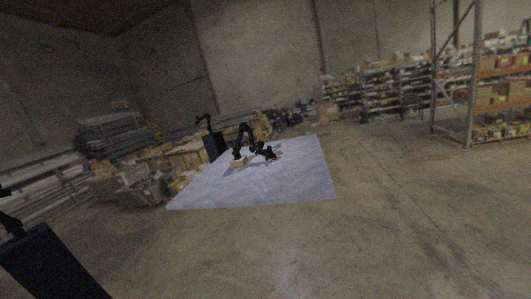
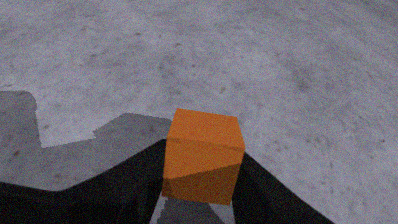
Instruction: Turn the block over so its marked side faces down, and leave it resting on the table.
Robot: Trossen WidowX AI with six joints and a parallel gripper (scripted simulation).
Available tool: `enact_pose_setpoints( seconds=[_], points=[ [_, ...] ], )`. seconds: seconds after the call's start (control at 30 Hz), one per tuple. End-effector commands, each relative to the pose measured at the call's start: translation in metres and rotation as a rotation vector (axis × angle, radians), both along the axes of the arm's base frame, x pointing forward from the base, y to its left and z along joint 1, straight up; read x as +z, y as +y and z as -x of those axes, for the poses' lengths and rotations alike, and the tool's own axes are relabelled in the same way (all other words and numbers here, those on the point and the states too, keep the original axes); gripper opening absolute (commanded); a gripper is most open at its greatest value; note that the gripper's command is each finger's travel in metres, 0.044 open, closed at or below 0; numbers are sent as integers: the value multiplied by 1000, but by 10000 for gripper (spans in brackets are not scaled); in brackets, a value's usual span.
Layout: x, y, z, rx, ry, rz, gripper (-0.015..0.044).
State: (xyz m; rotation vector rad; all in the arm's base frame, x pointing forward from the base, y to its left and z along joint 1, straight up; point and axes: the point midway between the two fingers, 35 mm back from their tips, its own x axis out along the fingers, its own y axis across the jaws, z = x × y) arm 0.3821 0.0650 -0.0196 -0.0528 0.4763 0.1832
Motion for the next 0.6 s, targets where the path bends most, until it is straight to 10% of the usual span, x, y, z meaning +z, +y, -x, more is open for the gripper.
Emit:
enact_pose_setpoints(
  seconds=[0.0,0.13,0.57],
  points=[
    [1,0,0,3,-3,-1,0],
    [1,0,0,3,-3,-1,0],
    [1,0,0,3,-3,-1,341]
  ],
)
